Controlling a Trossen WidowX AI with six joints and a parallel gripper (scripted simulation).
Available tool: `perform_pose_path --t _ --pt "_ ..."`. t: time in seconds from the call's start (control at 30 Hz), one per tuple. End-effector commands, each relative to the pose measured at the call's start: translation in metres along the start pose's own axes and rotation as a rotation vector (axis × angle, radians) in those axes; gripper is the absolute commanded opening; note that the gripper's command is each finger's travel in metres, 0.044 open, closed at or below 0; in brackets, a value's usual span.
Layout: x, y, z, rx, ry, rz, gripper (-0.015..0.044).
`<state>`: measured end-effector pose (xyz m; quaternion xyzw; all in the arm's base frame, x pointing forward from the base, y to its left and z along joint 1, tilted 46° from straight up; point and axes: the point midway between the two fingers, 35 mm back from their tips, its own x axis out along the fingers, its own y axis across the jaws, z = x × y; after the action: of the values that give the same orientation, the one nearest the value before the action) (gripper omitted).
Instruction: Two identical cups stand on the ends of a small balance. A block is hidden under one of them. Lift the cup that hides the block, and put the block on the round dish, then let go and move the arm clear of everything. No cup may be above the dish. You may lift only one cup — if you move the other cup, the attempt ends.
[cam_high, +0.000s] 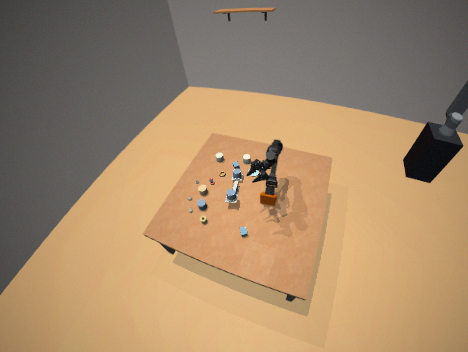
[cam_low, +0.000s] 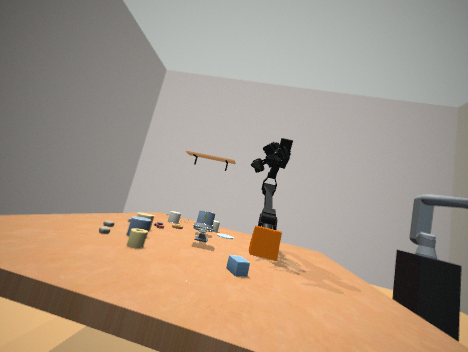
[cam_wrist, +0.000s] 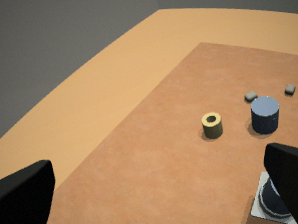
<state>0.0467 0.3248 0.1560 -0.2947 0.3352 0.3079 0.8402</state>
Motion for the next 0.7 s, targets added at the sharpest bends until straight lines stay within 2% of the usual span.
perform_pose_path --t 0.0,0.47,0.67 --pt "0.011 -0.042 -0.013 0.023 0.045 -0.126 0.044" --pt "0.014 -0.175 -0.071 0.053 0.225 -0.54 0.044" --pt "0.006 -0.209 -0.092 0.05 0.287 -0.657 0.044"
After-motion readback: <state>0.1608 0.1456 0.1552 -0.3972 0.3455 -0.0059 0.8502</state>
